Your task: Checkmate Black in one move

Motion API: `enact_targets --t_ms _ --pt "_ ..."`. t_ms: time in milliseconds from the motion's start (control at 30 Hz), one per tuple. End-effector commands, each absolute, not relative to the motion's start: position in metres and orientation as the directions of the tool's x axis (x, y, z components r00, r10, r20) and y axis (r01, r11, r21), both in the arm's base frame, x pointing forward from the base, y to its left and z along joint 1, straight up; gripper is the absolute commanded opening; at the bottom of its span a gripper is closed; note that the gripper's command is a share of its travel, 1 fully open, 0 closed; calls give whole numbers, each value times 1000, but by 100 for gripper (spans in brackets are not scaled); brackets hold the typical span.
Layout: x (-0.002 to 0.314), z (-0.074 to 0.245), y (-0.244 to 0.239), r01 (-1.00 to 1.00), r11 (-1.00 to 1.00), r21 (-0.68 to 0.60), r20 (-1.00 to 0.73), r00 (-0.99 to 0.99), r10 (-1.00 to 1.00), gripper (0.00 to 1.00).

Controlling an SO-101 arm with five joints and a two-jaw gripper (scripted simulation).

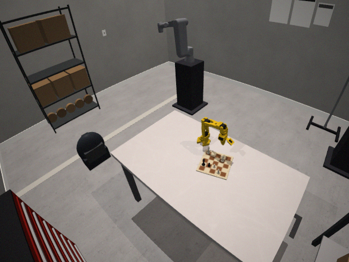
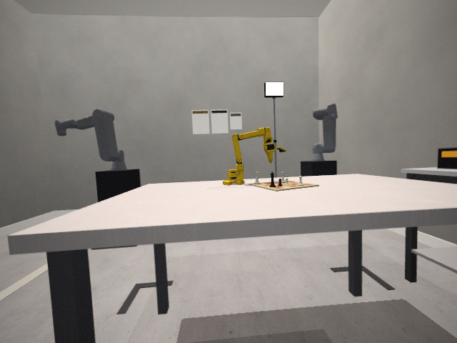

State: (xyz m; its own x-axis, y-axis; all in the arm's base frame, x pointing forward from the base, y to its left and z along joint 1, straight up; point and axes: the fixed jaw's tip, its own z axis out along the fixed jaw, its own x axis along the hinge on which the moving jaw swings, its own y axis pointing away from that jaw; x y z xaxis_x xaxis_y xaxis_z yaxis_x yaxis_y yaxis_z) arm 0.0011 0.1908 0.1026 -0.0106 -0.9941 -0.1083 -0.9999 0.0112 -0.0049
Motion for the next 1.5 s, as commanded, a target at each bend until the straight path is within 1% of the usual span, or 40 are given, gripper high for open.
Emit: enact_targets --t_ms 0,200,467,967,1233,1467 --pt "-1 98 188 -1000 -3 -3 -74 4 -997 0" --pt "-1 97 188 -1000 -4 -3 -67 4 -998 0" --pt "-1 87 188 -1000 -4 -1 -23 4 -1000 0" --pt "-1 38 189 -1000 -4 -1 -23 4 -1000 0" --pt "-1 30 190 -1000 -4 -1 -23 4 -1000 0" --pt "-1 29 190 -1000 -4 -1 -23 4 -1000 0"
